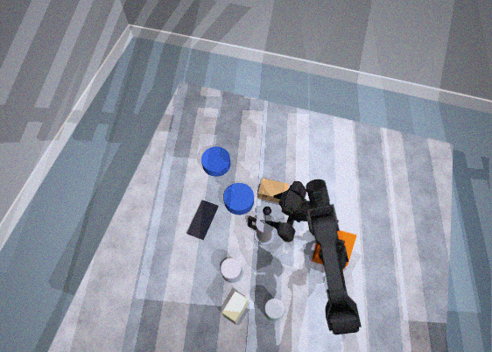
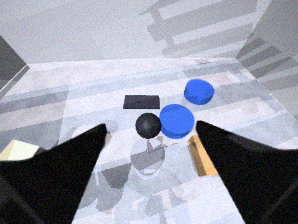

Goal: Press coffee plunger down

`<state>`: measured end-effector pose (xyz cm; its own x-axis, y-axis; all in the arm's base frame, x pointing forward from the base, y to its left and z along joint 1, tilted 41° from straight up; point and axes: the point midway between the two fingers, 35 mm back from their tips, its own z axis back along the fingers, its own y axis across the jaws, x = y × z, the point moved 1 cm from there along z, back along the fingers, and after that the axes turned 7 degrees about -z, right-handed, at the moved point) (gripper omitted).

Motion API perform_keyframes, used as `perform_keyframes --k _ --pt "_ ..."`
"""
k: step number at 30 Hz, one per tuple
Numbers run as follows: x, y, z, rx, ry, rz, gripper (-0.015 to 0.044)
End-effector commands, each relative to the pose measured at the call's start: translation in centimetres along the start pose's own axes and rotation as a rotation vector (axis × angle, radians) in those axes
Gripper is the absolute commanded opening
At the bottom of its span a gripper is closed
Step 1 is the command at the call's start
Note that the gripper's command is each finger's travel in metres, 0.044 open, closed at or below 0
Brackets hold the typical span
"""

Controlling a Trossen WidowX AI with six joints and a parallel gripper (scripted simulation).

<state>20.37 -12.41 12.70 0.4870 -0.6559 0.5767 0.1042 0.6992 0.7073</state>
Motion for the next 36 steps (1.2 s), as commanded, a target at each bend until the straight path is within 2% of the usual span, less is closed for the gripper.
perform_keyframes --k 1,10,22,36 --pt "-0.4 0.0 -0.7 0.000 0.004 -0.011 0.0440" --pt "-0.3 0.3 -1.8 0.008 -0.003 -0.012 0.0440" --pt "-0.3 0.3 -1.8 0.008 -0.003 -0.012 0.0125" --pt "-0.6 0.1 -2.1 0.007 -0.002 -0.011 0.0119"
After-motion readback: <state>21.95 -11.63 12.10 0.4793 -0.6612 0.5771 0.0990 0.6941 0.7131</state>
